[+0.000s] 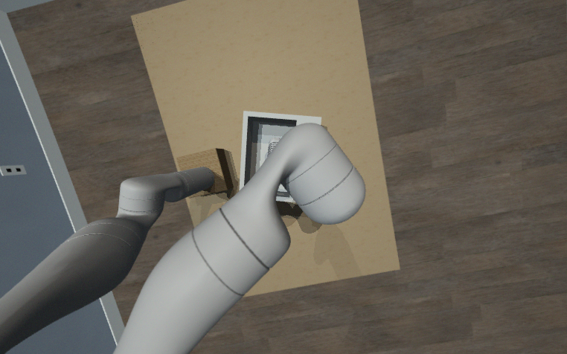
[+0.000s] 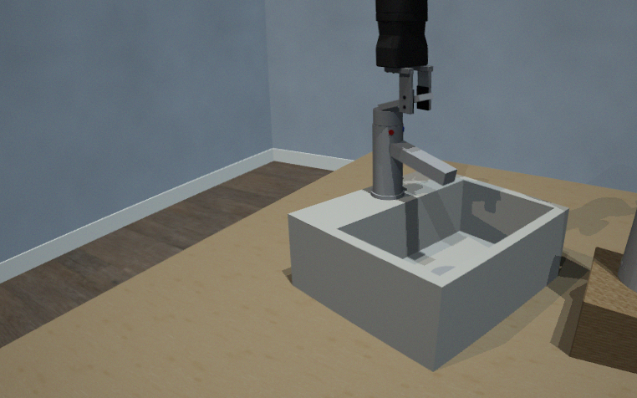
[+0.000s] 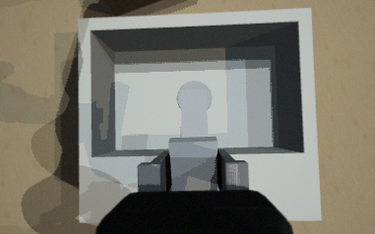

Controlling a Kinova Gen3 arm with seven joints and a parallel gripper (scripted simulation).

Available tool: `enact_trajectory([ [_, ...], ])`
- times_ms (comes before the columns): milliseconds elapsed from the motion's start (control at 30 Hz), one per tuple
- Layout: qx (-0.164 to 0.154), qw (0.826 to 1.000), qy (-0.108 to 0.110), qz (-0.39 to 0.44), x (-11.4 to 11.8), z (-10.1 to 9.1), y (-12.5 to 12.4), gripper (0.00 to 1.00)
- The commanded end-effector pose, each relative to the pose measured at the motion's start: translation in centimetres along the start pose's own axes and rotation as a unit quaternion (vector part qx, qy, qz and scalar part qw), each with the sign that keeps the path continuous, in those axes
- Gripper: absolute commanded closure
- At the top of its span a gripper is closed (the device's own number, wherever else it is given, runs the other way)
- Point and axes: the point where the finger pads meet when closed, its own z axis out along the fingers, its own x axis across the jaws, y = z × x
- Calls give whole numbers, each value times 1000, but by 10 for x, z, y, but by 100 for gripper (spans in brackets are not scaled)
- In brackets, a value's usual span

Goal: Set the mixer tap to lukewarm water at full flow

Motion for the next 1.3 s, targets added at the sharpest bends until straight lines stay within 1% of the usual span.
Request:
enact_trajectory([
  [0, -1, 1000, 0, 0, 0, -1, 0, 100],
  [1267, -1, 1000, 0, 0, 0, -1, 0, 100],
])
